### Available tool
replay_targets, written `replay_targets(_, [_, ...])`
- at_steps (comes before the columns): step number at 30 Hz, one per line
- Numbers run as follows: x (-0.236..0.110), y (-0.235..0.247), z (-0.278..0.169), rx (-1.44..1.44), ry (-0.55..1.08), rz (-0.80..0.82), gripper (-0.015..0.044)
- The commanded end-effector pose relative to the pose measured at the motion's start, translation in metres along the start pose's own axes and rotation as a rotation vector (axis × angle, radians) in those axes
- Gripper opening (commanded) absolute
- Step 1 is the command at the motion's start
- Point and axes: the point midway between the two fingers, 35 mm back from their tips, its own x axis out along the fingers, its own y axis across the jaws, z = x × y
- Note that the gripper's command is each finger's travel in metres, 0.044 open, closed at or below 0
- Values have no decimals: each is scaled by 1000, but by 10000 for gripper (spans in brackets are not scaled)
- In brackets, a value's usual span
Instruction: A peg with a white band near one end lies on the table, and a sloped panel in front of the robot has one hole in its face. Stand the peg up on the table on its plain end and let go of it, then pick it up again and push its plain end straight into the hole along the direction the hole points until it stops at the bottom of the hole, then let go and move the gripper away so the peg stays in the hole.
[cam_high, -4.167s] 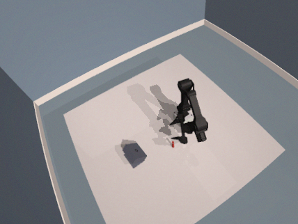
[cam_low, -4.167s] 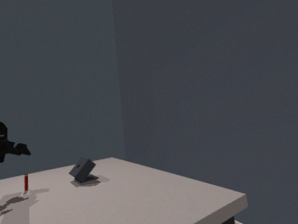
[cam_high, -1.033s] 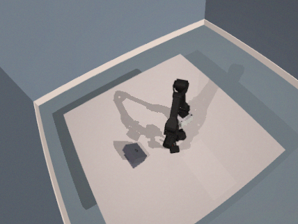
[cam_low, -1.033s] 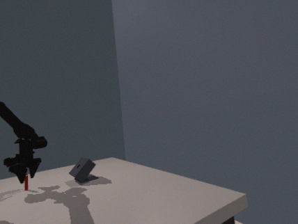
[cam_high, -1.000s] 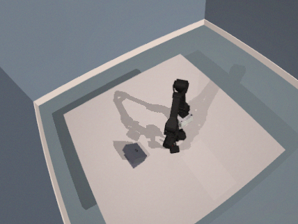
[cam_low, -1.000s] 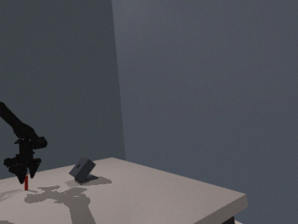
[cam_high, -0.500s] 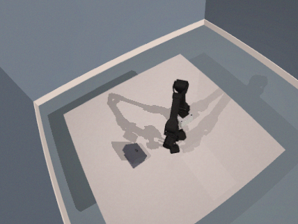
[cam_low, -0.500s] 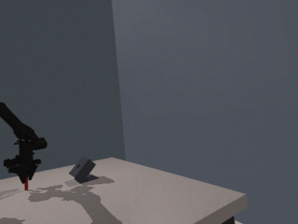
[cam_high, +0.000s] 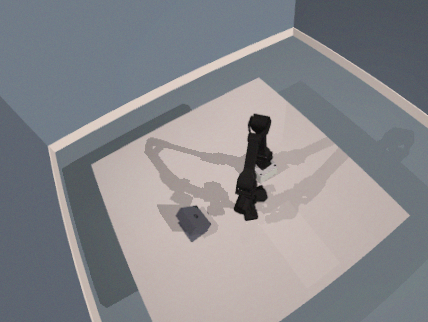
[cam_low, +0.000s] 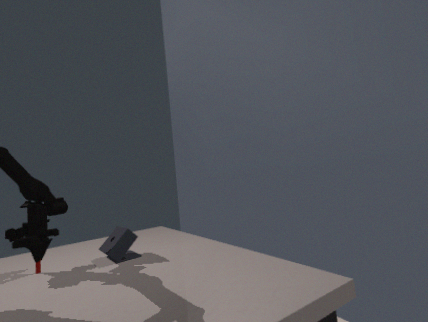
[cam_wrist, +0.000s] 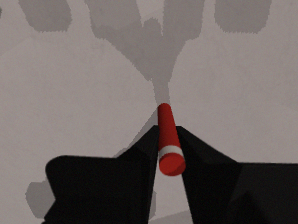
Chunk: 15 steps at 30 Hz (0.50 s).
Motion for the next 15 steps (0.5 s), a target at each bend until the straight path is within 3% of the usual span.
replay_targets(1, [-2,0,0,0,0,0,0])
replay_targets(15, [-57,-3,-2,-3,-5,3,0])
